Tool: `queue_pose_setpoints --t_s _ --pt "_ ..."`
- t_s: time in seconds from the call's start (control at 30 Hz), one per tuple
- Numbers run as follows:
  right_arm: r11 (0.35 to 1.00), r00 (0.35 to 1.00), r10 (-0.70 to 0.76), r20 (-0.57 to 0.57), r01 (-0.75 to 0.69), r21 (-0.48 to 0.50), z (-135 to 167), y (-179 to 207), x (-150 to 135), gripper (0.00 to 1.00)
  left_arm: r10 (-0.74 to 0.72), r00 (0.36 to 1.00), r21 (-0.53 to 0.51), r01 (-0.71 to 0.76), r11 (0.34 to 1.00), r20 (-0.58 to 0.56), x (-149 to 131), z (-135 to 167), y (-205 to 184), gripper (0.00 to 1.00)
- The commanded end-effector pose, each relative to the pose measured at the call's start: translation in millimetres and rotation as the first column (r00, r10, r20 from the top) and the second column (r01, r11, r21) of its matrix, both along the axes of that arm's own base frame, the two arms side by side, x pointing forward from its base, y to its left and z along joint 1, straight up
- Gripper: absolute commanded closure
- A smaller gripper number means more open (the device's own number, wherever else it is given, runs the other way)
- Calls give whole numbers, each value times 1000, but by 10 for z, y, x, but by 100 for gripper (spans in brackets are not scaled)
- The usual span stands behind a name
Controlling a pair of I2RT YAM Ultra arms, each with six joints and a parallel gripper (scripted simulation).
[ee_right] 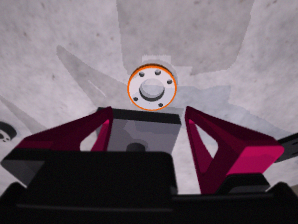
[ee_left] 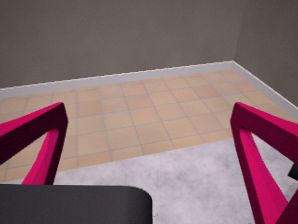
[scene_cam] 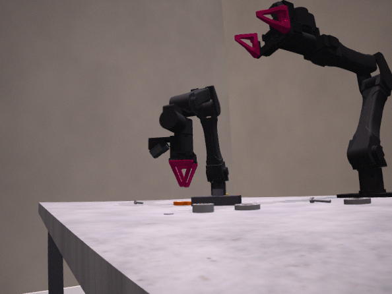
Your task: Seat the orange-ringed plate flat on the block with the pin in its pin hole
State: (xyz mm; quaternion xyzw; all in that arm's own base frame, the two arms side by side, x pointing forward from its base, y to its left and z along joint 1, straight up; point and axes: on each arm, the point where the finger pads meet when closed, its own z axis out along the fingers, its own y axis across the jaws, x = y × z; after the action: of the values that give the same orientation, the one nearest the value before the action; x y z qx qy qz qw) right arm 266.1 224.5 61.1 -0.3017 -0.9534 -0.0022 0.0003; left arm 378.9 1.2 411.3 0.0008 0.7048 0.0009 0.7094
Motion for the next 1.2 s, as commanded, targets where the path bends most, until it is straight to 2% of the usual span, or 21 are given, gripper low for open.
queue_pose_setpoints --t_s 0.0,0.03,0.07,0.17,0.27,0.3,0.4,0.7,0.73,0.77,0.8,0.87,0.97,1.1,1.17 --pt "999 998 -9 68 6 43 228 36 172 20 -15 1000 5 15 1000 -12 19 -21 -35 0" --pt "999 998 -8 69 5 42 218 32 167 20 -25 999 -1 25 1000 -41 77 -179 -73 0" --pt "999 998 -3 69 0 42 218 45 156 20 -18 1000 0 18 1000 -4 25 -7 -45 0" --pt "1000 999 7 43 -8 21 133 20 74 20 -8 1000 0 8 1000 12 -14 47 -16 0" --pt "1000 999 -8 31 8 11 79 -69 53 20 -5 1000 -6 5 1000 3 5 -7 -17 0" --pt "1000 1000 -17 19 17 -1 34 -120 21 20 2 1000 -7 -2 1000 -16 64 -117 -8 0" --pt "999 998 -3 63 1 35 202 32 122 20 0 1000 -7 0 1000 -9 13 -28 -11 0" --pt "999 998 -1 66 -2 38 204 46 124 20 0 1000 -6 0 1000 -7 5 -18 -11 0" --pt "1000 999 -27 21 28 -9 35 -119 21 20 0 1000 -6 0 1000 -7 5 -18 -11 0" --pt "1000 998 4 60 -5 30 143 60 56 20 0 1000 -6 0 1000 -7 5 -18 -11 0" --pt "1000 999 -26 38 25 12 111 -81 85 20 0 1000 -6 0 1000 -7 5 -18 -11 0" --pt "1000 1000 -14 26 14 2 103 -82 32 20 0 1000 -6 0 1000 -7 5 -18 -11 0" --pt "1000 1000 -16 19 16 -4 -92 -66 57 20 0 1000 -6 0 1000 -7 5 -18 -11 0" --pt "1000 999 -21 47 21 18 -54 -48 106 20 0 1000 -6 0 1000 -7 5 -18 -11 0" --pt "1000 1000 -24 16 24 -8 -215 -98 60 20 0 1000 -6 0 1000 -7 5 -18 -11 0"
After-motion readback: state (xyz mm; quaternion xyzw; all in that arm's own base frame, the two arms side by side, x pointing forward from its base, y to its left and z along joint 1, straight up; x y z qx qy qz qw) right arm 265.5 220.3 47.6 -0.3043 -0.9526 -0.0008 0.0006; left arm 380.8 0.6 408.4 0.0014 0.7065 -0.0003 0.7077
